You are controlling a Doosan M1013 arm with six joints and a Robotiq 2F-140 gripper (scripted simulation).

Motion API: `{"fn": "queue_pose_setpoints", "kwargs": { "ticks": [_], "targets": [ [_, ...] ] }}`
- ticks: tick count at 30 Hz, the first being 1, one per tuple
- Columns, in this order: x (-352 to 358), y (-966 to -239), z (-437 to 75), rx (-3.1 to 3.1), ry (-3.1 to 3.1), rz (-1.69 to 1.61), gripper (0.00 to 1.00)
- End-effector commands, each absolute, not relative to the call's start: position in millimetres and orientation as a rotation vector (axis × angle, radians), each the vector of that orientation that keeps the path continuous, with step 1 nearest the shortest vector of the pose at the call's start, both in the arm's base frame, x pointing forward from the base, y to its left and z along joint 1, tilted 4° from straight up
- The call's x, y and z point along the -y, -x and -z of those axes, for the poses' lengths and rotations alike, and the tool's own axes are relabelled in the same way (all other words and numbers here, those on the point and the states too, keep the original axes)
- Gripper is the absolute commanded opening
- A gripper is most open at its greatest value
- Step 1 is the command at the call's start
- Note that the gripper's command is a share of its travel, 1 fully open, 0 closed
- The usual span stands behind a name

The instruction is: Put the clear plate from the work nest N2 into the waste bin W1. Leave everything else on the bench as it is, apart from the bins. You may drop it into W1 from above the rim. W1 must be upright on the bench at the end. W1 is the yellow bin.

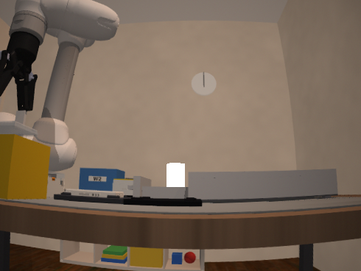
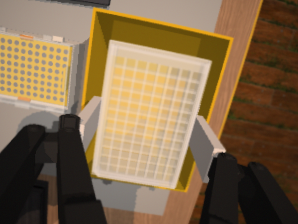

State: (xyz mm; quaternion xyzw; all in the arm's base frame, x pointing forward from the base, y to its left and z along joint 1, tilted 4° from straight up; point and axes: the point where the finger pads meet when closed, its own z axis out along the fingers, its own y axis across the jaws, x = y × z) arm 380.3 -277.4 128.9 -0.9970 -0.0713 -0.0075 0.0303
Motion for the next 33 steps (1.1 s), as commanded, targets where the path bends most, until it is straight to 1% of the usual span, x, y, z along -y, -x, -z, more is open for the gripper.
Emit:
{"fn": "queue_pose_setpoints", "kwargs": {
  "ticks": [1, 33],
  "targets": [
    [277, -380, -129, 0.22, 3.073, 0.023, 0.1],
    [275, -381, -90, 0.22, 3.073, 0.023, 0.1]
  ]
}}
